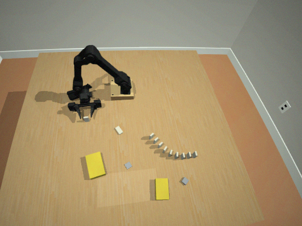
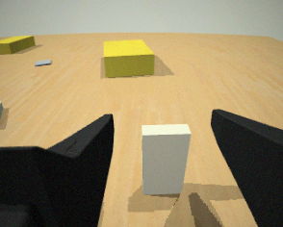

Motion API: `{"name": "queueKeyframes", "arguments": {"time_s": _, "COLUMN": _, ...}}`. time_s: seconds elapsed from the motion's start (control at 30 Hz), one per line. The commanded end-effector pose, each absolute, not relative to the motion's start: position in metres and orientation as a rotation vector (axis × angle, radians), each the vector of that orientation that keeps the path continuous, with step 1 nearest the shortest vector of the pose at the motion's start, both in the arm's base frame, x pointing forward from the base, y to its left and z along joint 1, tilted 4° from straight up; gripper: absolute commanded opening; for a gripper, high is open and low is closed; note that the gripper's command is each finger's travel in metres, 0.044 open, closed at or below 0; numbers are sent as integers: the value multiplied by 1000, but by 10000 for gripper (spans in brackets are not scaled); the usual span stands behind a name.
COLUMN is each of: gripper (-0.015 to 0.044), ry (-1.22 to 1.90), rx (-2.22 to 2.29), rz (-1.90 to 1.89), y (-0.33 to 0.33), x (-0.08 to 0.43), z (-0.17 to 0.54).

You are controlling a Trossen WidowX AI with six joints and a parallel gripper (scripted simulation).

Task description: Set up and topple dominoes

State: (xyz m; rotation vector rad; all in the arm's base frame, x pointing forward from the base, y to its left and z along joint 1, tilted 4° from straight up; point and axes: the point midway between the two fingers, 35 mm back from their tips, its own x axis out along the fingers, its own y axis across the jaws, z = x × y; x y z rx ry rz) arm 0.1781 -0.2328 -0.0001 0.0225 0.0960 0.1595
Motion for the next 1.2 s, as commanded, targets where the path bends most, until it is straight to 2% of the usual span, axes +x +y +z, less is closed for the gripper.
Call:
{"name": "queueKeyframes", "arguments": {"time_s": 0.0, "gripper": 370, "ry": 94, "rx": 44, "rz": 159, "y": -231, "x": 178, "z": -3}}
{"name": "queueKeyframes", "arguments": {"time_s": 0.1, "gripper": 440, "ry": 94, "rx": 44, "rz": 159, "y": -231, "x": 178, "z": -3}}
{"name": "queueKeyframes", "arguments": {"time_s": 0.2, "gripper": 440, "ry": 94, "rx": 43, "rz": 159, "y": -231, "x": 178, "z": -1}}
{"name": "queueKeyframes", "arguments": {"time_s": 0.37, "gripper": 440, "ry": 96, "rx": 23, "rz": 159, "y": -236, "x": 179, "z": 48}}
{"name": "queueKeyframes", "arguments": {"time_s": 0.5, "gripper": 440, "ry": 104, "rx": 24, "rz": 165, "y": -235, "x": 179, "z": 49}}
{"name": "queueKeyframes", "arguments": {"time_s": 0.67, "gripper": 440, "ry": 293, "rx": 46, "rz": 282, "y": -226, "x": 190, "z": 39}}
{"name": "queueKeyframes", "arguments": {"time_s": 0.9, "gripper": 440, "ry": 944, "rx": 52, "rz": 431, "y": -217, "x": 212, "z": 41}}
{"name": "queueKeyframes", "arguments": {"time_s": 1.07, "gripper": 440, "ry": 1436, "rx": -37, "rz": 257, "y": -230, "x": 209, "z": 72}}
{"name": "queueKeyframes", "arguments": {"time_s": 1.17, "gripper": 440, "ry": 1554, "rx": -89, "rz": 160, "y": -235, "x": 207, "z": 88}}
